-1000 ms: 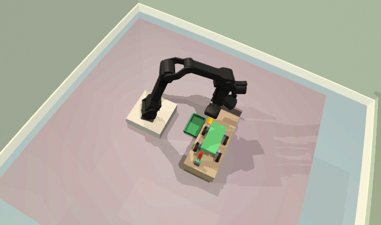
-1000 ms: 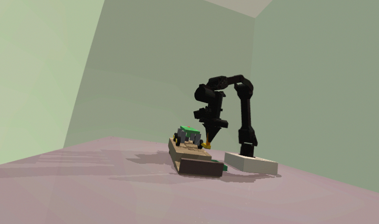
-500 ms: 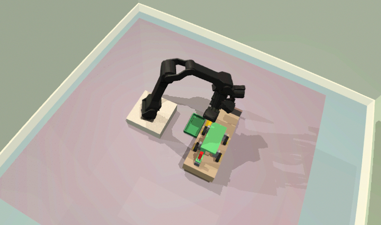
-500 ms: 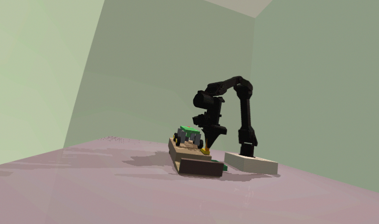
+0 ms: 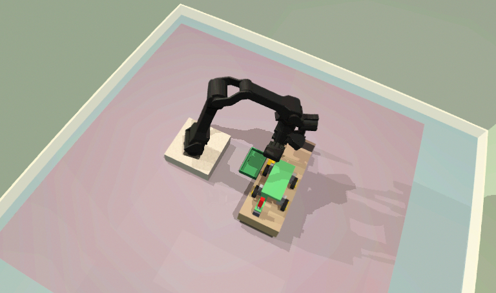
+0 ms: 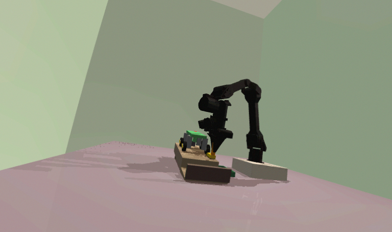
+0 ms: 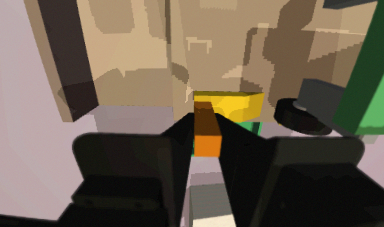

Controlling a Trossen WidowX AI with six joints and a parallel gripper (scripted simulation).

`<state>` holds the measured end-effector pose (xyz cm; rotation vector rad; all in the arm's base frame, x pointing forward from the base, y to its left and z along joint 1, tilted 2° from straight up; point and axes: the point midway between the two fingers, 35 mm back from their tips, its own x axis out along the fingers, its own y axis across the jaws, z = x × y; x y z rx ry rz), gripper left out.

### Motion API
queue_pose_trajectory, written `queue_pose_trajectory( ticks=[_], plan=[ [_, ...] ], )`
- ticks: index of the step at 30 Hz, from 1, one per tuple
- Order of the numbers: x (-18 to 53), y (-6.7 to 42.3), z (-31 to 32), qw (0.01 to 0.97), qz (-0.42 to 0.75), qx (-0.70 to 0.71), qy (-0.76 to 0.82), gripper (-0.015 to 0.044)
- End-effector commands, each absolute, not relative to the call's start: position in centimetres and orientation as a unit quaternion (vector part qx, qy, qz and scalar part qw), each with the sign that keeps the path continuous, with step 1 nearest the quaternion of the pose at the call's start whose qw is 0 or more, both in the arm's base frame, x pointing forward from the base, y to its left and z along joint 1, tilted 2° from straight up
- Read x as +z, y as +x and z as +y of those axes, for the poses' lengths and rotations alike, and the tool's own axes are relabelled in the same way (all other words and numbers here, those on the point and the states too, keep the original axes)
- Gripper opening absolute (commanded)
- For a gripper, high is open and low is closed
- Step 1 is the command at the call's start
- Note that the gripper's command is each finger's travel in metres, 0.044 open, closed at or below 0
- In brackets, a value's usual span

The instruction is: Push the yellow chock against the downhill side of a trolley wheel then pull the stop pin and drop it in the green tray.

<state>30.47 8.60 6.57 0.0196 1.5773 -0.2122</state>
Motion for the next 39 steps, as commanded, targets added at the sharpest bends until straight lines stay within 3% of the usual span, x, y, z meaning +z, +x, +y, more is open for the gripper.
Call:
queue_pose_trajectory(
  ticks=[1, 26, 33, 39],
  plan=[
    [6.6, 30.4, 8.1, 0.7, 0.708, -0.096, 0.006, 0.0],
    [6.9, 30.4, 7.1, 0.7, 0.708, -0.095, 0.009, 0.0],
    [6.9, 30.4, 7.1, 0.7, 0.708, -0.095, 0.009, 0.0184],
    [7.8, 30.4, 7.3, 0.7, 0.708, -0.095, 0.008, 0.019]
  ],
)
